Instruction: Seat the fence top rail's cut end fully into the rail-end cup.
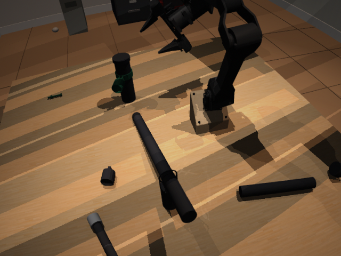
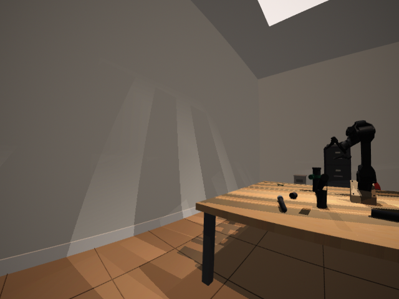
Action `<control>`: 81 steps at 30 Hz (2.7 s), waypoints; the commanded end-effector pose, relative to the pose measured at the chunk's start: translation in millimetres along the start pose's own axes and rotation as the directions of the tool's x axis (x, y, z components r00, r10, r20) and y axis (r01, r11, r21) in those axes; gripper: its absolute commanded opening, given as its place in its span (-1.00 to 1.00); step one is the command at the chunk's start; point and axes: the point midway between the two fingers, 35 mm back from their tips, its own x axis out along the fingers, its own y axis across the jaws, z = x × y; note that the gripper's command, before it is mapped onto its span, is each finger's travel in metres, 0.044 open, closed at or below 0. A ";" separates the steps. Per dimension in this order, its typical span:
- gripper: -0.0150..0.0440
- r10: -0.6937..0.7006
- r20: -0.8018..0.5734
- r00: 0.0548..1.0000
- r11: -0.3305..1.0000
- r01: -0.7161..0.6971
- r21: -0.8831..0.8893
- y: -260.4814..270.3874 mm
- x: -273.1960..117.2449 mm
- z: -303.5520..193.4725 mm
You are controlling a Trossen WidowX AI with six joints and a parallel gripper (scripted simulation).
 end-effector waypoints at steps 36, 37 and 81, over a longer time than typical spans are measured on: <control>1.00 -0.471 0.027 0.882 -0.355 -0.162 -0.921 -12.9 109.4 -80.7; 1.00 -0.474 0.043 0.880 -0.428 -0.187 -0.884 -11.7 113.5 -70.1; 1.00 -0.455 0.194 0.869 -0.887 -0.421 -0.190 -49.1 189.9 40.6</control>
